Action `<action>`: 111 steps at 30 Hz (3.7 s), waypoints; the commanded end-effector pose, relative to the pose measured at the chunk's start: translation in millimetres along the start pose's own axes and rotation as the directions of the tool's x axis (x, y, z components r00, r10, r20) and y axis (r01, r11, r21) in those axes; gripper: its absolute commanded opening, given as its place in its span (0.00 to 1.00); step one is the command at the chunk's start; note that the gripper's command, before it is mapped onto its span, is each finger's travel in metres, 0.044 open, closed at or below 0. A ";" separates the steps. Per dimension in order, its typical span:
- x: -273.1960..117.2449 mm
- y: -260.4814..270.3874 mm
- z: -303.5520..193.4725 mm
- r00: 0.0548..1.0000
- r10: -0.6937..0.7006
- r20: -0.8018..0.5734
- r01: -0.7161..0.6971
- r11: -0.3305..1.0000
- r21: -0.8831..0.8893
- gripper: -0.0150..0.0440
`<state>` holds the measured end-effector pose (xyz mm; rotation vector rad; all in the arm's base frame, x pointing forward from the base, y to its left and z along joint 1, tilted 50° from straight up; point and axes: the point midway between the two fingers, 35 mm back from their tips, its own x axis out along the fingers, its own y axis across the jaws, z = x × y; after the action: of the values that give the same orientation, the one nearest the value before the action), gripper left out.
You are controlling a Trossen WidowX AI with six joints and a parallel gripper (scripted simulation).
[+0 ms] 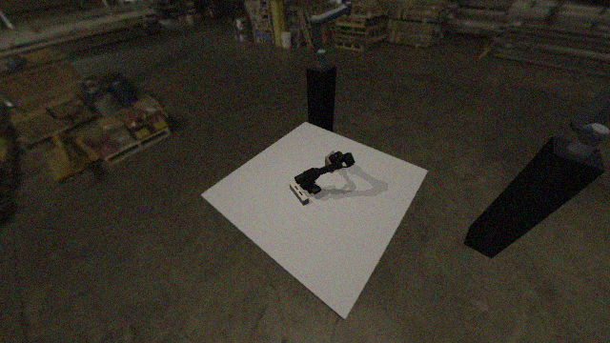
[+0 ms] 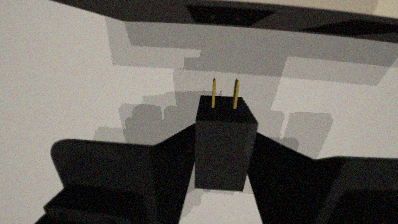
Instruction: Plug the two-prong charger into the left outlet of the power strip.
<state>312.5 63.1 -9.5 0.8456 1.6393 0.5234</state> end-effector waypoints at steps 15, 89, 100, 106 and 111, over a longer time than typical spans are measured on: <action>0.1 4.2 19.8 1.000 0.008 0.003 -0.008 0.999 0.035 0.25; -1.2 6.2 25.8 1.000 0.008 0.003 -0.008 0.999 0.035 0.25; -1.3 6.2 27.1 1.000 0.008 0.004 -0.008 0.999 0.035 0.25; -1.4 6.1 27.7 1.000 0.008 0.004 -0.008 0.999 0.035 0.25; -1.4 6.1 28.3 1.000 0.008 0.004 -0.008 0.999 0.035 0.25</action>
<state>339.2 63.0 -12.4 0.8721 1.6503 0.4997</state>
